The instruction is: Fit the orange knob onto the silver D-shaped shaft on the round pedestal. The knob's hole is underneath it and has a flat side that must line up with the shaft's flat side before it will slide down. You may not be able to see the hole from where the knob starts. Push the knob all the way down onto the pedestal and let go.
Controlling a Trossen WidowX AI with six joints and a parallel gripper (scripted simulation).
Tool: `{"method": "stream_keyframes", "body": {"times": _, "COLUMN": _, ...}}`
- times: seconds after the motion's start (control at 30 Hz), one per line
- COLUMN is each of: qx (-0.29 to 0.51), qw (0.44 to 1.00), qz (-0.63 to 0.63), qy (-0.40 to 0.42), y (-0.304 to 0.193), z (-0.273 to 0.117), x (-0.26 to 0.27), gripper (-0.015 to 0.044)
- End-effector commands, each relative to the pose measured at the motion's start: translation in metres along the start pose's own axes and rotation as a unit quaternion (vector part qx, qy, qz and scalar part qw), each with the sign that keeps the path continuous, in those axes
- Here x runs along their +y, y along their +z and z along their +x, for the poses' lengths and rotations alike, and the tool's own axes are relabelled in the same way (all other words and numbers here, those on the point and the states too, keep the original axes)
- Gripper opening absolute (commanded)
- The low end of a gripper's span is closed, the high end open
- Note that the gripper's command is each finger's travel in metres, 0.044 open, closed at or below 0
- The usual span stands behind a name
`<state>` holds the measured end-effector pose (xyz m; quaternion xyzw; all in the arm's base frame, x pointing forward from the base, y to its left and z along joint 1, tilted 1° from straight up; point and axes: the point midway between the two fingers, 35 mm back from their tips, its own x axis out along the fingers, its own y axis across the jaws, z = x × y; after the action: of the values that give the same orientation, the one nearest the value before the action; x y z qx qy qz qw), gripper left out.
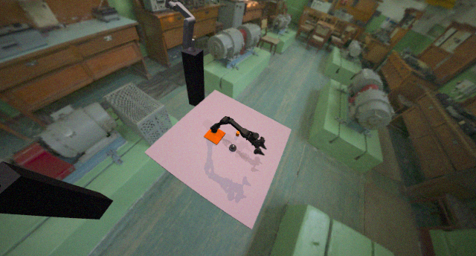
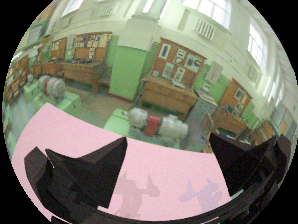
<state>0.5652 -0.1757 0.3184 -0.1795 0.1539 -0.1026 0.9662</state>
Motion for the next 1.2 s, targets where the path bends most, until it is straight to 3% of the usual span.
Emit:
{"method": "stream_keyframes", "body": {"times": 0.0, "qx": 0.094, "qw": 0.978, "qz": 0.178, "qy": 0.061, "y": -0.023, "z": -0.021, "x": 0.07, "gripper": 0.044}}
{"method": "stream_keyframes", "body": {"times": 0.33, "qx": 0.284, "qw": 0.858, "qz": 0.423, "qy": 0.07, "y": -0.068, "z": -0.083, "x": 0.171, "gripper": 0.044}}
{"method": "stream_keyframes", "body": {"times": 0.7, "qx": 0.466, "qw": 0.66, "qz": 0.585, "qy": -0.074, "y": -0.123, "z": -0.185, "x": 0.244, "gripper": 0.044}}
{"method": "stream_keyframes", "body": {"times": 1.0, "qx": 0.521, "qw": 0.498, "qz": 0.633, "qy": -0.283, "y": -0.166, "z": -0.28, "x": 0.261, "gripper": 0.044}}
{"method": "stream_keyframes", "body": {"times": 1.17, "qx": 0.521, "qw": 0.49, "qz": 0.633, "qy": -0.295, "y": -0.169, "z": -0.285, "x": 0.261, "gripper": 0.044}}
